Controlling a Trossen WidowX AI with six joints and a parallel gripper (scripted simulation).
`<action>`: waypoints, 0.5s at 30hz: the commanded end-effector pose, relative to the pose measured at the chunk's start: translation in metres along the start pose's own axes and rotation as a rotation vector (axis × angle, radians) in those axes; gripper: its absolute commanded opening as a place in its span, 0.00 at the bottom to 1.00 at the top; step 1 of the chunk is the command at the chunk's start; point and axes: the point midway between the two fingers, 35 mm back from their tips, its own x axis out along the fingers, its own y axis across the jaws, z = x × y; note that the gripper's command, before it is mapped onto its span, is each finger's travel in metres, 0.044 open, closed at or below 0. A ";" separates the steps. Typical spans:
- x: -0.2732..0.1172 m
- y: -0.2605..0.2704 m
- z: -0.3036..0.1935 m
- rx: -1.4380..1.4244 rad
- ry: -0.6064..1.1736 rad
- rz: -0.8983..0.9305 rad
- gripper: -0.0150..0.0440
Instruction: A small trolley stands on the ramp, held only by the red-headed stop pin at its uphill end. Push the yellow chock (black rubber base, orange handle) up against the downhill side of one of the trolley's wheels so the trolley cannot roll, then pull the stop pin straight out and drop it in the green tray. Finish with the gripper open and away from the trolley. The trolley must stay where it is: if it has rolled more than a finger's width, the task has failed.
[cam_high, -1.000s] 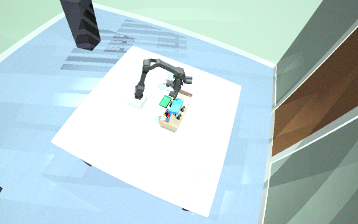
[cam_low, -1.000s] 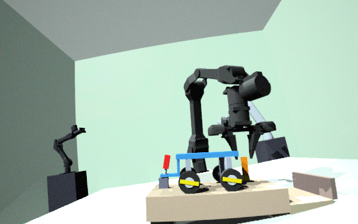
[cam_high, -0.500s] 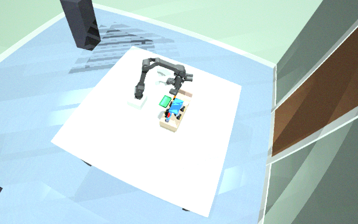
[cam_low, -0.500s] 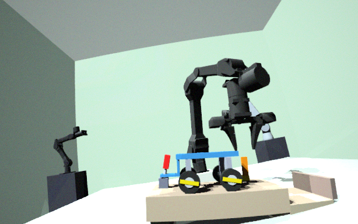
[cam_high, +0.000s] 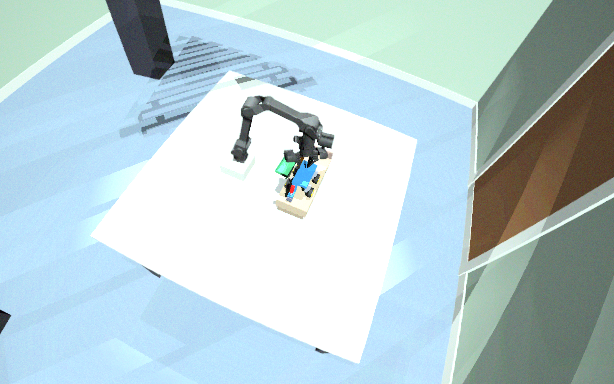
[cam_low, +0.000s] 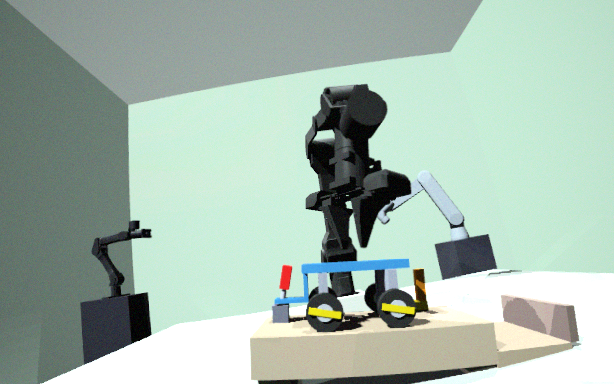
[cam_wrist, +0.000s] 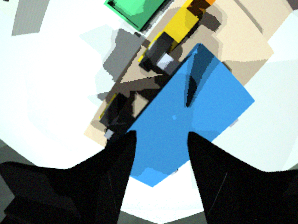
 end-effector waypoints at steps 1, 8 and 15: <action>-0.003 0.018 -0.029 0.229 0.039 0.024 0.58; -0.003 0.056 -0.073 0.628 0.113 0.078 0.58; -0.003 0.058 -0.074 0.637 0.115 0.079 0.58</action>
